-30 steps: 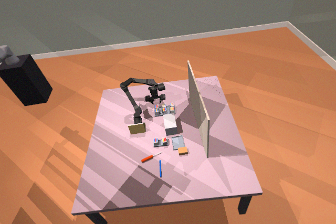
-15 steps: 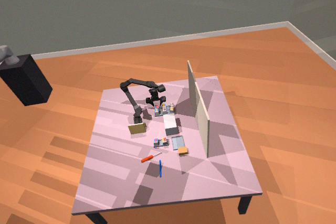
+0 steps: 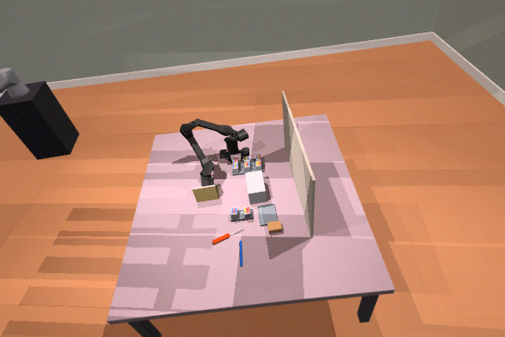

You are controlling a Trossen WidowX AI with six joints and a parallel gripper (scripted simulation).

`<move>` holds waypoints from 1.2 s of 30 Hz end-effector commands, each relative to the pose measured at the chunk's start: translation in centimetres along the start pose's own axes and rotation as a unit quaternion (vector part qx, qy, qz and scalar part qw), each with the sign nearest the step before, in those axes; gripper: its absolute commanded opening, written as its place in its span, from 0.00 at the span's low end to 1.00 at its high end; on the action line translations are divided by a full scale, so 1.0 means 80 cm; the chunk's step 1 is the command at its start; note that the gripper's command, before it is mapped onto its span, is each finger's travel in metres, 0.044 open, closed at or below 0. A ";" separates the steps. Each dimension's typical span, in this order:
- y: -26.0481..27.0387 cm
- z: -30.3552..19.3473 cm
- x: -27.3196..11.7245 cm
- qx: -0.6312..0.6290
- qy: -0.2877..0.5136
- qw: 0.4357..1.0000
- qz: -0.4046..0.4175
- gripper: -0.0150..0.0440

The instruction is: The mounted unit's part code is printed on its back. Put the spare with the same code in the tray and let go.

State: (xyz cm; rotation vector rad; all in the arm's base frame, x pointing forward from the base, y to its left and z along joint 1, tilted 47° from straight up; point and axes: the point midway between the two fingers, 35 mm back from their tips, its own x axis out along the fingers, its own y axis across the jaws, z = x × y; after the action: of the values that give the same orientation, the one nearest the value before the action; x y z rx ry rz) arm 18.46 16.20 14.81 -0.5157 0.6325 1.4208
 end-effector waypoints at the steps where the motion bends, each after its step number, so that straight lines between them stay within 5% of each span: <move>1: 0.001 -0.002 0.008 0.003 0.002 1.000 -0.001 0.76; 16: 0.003 -0.001 0.018 0.004 -0.001 1.000 -0.001 0.76; 21: 0.004 0.000 0.018 0.002 -0.003 1.000 0.001 0.54; 28: 0.004 0.000 0.018 0.002 -0.003 1.000 0.001 0.46; 33: 0.004 0.000 0.018 0.002 -0.003 1.000 0.001 0.25; 36: 0.004 0.000 0.018 0.002 -0.003 1.000 0.001 0.25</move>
State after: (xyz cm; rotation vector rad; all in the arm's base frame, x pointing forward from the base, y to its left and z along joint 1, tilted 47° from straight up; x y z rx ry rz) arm 18.17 17.27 13.85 -0.5069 0.6308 1.4235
